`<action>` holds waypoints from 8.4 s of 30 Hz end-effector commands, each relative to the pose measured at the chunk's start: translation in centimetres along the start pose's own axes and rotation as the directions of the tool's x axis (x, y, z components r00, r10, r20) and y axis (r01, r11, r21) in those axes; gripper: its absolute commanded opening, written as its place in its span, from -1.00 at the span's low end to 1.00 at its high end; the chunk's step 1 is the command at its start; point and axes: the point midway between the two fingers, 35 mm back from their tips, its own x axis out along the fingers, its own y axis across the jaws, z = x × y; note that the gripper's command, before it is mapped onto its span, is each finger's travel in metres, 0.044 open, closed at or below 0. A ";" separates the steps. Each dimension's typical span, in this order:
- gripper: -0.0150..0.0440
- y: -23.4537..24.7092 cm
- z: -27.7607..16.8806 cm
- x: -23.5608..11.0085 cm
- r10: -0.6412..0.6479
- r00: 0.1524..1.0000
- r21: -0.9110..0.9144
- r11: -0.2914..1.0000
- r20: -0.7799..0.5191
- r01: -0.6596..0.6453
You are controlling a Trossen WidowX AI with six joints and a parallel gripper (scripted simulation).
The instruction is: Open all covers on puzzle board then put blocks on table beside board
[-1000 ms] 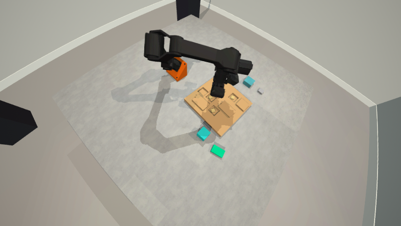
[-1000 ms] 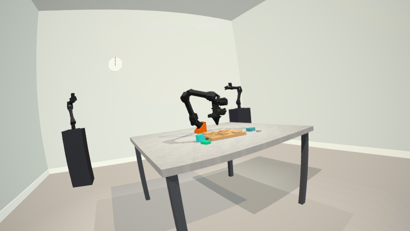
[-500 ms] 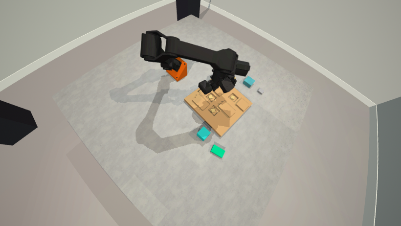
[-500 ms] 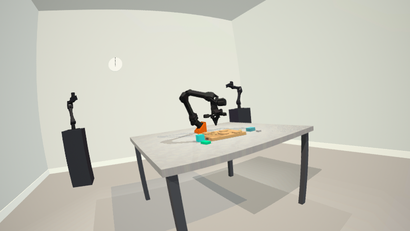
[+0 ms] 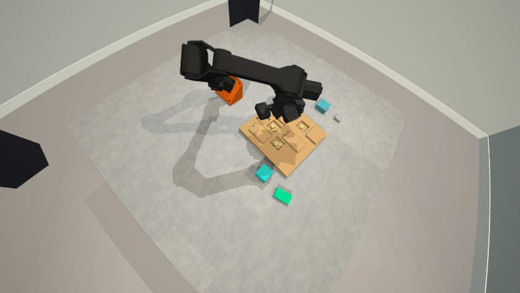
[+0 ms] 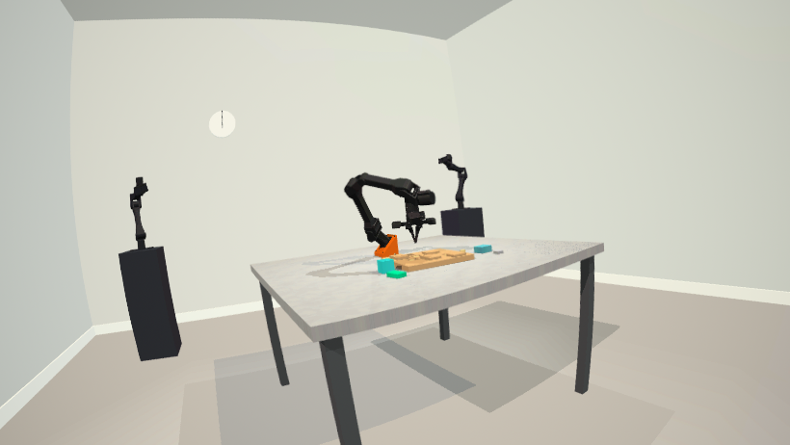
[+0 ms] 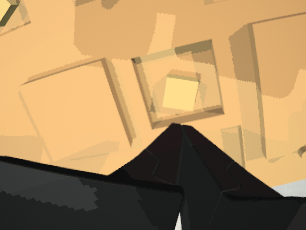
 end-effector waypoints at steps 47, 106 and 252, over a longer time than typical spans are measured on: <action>-0.49 -0.2 0.4 6.0 -0.006 1.000 0.000 1.000 0.001 0.006; 0.00 -0.1 0.3 -0.3 -0.004 1.000 -1.000 0.004 0.000 0.000; -0.22 -0.1 0.2 2.1 -0.004 1.000 -1.000 0.005 0.000 0.000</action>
